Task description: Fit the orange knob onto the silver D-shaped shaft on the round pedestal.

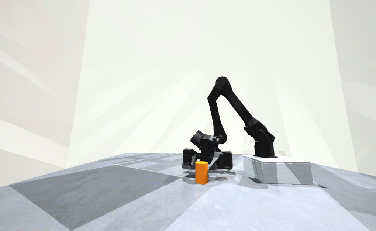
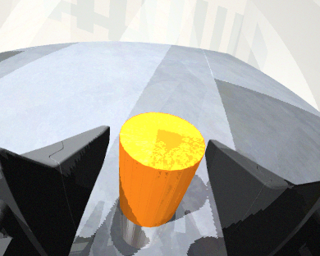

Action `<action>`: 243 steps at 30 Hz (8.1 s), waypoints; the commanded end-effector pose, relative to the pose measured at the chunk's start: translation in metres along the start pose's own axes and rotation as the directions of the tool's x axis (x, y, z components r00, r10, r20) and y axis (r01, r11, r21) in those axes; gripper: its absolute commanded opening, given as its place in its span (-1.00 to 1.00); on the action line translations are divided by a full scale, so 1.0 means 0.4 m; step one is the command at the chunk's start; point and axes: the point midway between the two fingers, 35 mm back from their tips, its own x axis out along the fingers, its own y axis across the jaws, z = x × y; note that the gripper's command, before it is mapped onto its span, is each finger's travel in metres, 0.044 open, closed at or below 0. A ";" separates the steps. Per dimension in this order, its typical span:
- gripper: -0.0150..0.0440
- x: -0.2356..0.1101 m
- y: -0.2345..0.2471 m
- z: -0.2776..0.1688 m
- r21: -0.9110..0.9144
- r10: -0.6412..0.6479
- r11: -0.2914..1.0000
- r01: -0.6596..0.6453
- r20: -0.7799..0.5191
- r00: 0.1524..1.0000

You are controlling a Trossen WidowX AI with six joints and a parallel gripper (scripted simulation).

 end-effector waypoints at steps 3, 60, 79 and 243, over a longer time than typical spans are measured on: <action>0.92 0.000 -0.001 0.001 0.001 0.000 1.000 0.000 0.002 1.000; 1.00 -0.005 -0.007 0.279 0.004 0.003 1.000 0.000 -0.972 0.233; 1.00 -0.004 -0.007 0.275 0.171 0.003 0.691 0.703 -0.972 0.233; -0.49 -0.111 -0.018 0.457 0.759 0.145 0.188 0.623 -0.649 0.747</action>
